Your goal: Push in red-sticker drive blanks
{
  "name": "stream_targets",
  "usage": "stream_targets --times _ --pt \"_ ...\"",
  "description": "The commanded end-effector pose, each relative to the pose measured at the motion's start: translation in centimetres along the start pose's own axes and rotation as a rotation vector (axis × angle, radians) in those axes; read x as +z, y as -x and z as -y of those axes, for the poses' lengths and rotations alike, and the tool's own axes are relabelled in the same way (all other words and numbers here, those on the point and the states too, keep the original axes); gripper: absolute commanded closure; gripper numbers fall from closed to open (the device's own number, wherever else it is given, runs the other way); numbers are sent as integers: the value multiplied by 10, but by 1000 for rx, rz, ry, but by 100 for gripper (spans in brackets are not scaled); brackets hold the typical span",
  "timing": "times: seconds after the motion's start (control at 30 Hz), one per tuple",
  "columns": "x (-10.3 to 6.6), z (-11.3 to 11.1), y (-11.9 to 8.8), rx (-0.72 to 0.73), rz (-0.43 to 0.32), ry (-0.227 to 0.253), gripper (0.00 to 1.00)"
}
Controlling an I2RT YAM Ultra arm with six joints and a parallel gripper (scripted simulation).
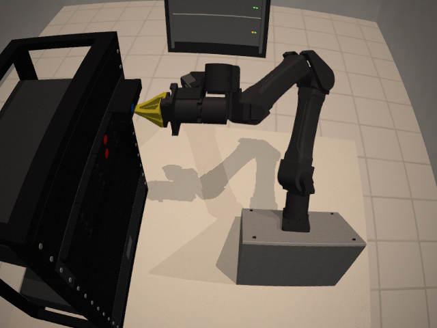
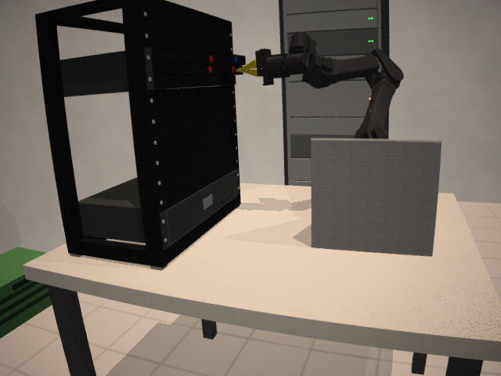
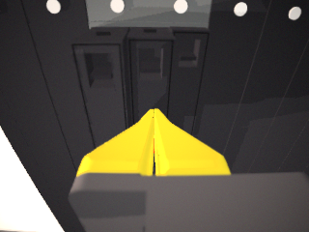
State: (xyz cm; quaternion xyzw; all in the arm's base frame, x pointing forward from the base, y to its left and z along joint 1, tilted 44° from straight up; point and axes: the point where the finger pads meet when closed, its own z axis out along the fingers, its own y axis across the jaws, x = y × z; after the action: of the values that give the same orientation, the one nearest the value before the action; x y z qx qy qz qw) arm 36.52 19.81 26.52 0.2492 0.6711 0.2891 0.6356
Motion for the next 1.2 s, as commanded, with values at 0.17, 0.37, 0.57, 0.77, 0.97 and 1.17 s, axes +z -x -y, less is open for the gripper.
stream_targets --times 0.17,0.37,0.57,0.77,0.97,1.17 --pt "7 -26 2 29 -10 65 100" --pt "7 -26 3 29 -9 65 100" --pt "18 -27 5 30 -2 59 100" --pt "17 -30 1 30 -11 68 100" --pt "17 -30 1 30 -11 68 100" --pt "17 -30 1 30 -11 68 100"
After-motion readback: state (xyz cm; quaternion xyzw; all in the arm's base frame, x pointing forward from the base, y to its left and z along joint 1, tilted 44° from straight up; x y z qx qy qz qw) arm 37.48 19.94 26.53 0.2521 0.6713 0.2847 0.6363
